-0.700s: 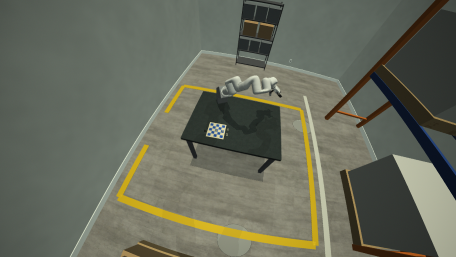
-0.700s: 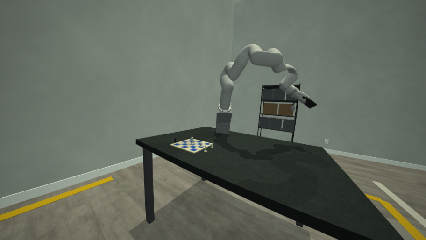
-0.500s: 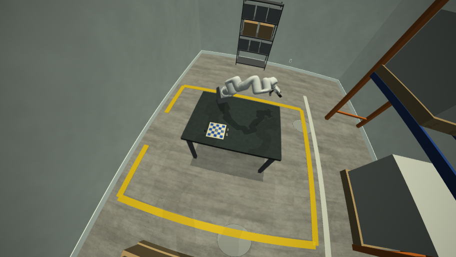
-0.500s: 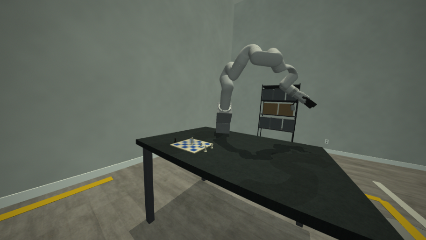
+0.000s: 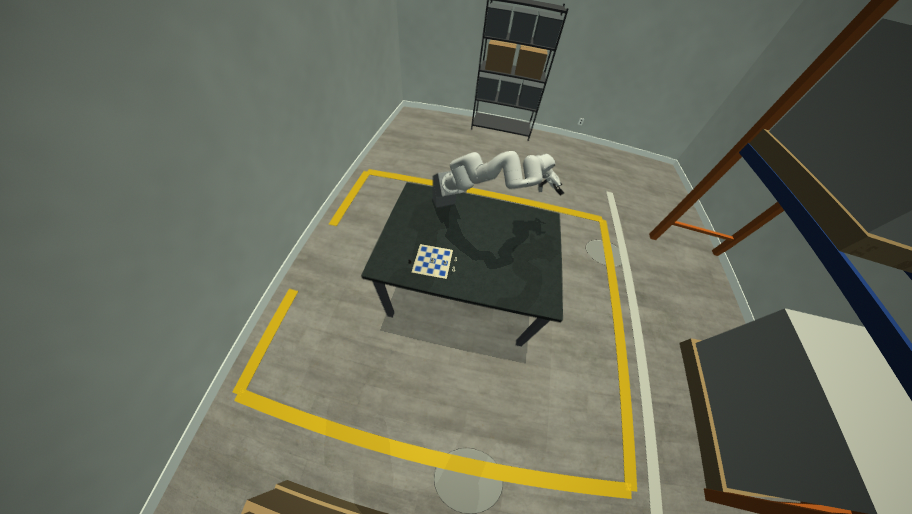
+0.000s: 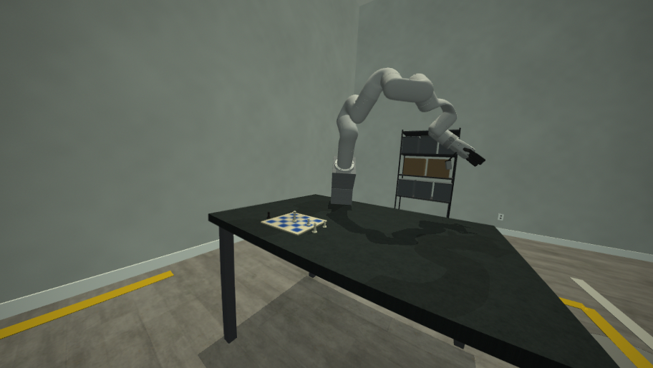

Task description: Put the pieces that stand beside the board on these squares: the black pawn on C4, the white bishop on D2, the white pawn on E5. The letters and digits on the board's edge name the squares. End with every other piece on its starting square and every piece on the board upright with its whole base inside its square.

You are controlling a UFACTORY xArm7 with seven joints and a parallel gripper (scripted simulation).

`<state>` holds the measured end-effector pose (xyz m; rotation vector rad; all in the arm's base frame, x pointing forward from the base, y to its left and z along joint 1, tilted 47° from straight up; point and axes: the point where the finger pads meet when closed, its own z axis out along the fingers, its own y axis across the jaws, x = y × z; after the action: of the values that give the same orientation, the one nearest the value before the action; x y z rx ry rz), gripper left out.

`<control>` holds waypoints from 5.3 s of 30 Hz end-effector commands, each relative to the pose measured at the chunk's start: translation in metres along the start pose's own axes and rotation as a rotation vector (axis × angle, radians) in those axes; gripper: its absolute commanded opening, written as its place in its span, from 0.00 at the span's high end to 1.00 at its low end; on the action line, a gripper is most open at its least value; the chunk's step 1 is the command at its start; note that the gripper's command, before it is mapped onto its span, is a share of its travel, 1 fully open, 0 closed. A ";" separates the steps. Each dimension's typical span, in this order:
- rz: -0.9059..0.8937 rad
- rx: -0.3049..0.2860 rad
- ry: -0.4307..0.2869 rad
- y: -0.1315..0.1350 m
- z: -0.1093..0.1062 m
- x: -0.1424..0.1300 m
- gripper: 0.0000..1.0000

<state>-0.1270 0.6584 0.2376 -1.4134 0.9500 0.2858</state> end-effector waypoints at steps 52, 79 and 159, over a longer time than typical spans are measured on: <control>-0.023 -0.038 1.404 -0.289 -0.083 0.273 0.00; -0.036 -0.061 2.227 -0.458 -0.132 0.434 0.00; -0.041 -0.070 2.502 -0.514 -0.156 0.479 0.00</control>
<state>0.4663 0.2460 0.2759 -1.2335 2.6750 -2.0057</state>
